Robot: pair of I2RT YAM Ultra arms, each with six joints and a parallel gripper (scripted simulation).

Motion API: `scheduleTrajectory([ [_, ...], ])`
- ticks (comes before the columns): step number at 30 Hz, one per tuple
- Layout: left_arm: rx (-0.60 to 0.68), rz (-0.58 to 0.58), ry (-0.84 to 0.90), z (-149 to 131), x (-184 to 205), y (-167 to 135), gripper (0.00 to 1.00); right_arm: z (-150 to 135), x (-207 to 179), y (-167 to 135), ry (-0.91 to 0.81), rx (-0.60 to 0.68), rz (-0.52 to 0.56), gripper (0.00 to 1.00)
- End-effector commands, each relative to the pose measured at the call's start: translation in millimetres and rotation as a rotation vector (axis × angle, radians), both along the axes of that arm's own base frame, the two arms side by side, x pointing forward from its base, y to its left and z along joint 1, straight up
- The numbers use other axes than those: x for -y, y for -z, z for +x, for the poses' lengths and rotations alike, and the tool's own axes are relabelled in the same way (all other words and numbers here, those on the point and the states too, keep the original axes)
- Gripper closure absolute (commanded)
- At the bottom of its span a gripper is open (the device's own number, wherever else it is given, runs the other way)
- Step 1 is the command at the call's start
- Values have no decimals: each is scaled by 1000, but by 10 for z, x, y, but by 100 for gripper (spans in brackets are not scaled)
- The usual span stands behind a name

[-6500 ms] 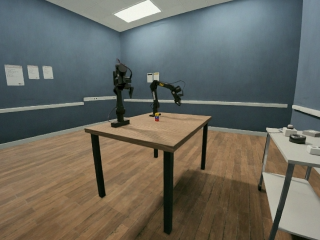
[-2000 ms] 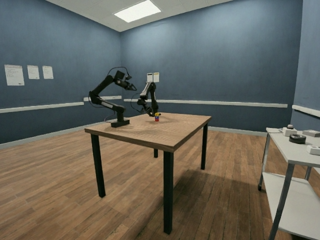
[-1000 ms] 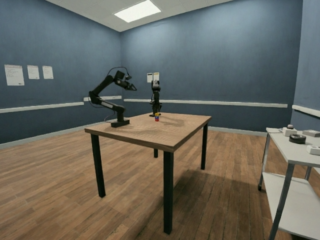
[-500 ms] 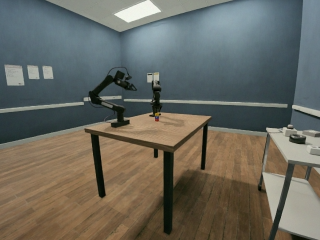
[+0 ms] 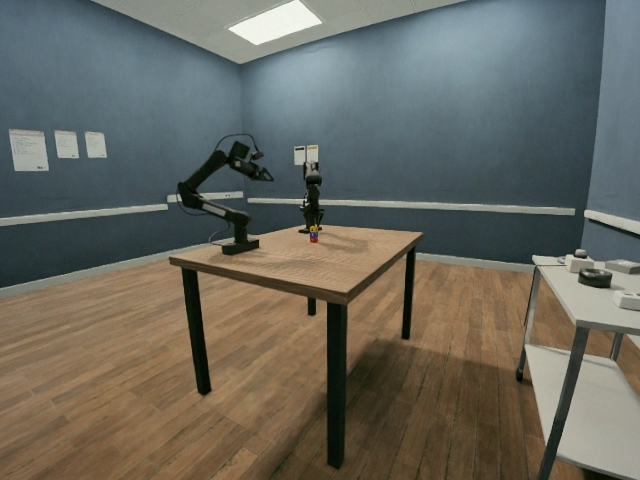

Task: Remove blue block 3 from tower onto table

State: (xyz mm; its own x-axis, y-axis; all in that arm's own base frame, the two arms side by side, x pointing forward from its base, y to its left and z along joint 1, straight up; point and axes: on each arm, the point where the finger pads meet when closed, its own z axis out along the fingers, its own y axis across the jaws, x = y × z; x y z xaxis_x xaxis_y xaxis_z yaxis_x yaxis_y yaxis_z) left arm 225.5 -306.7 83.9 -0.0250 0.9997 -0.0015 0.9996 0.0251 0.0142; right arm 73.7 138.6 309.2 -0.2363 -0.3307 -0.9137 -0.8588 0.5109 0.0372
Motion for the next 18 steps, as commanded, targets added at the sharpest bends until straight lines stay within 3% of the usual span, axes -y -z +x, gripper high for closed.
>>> scheduleTrajectory([
  [1,-9,-6,5,-47,29,98,45,-17,-5,-63,-10,23,20,0],
  [18,-9,-6,5,-54,20,167,45,-17,-5,-63,-10,23,20,0],
])
